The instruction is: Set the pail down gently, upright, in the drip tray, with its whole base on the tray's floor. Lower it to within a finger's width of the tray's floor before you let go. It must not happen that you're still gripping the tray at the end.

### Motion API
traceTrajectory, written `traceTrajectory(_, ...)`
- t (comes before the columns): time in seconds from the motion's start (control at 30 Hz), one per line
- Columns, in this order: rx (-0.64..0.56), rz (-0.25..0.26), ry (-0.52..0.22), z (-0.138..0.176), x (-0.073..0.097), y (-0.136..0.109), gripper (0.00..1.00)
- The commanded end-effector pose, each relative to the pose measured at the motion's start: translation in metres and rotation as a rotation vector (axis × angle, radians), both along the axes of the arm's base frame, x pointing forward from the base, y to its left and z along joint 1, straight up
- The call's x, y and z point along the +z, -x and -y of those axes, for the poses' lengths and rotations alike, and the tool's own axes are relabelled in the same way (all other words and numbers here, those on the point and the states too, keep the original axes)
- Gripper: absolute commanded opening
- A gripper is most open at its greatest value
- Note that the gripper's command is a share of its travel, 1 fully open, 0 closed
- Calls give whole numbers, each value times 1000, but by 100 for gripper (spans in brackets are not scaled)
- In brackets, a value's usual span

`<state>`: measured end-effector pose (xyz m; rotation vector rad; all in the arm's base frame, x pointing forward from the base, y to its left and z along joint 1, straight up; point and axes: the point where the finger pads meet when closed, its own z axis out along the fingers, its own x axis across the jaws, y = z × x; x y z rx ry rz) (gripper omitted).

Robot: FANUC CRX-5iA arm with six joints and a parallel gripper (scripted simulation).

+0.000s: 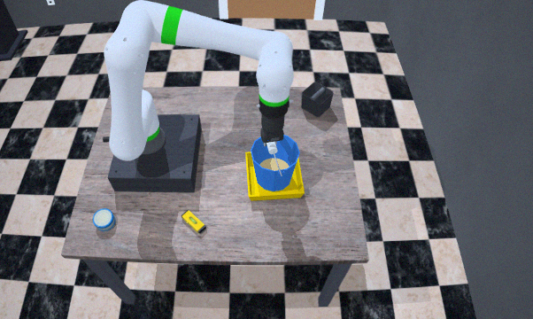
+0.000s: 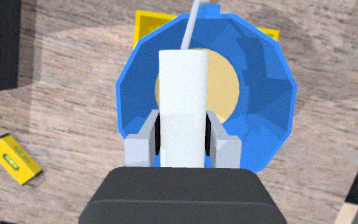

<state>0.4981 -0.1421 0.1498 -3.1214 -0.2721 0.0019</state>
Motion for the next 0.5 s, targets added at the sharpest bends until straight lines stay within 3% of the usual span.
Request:
traceTrajectory(0.0, 0, 3, 1, 0, 0, -1, 0)
traceTrajectory(0.47, 0, 3, 1, 0, -6, -1, 0)
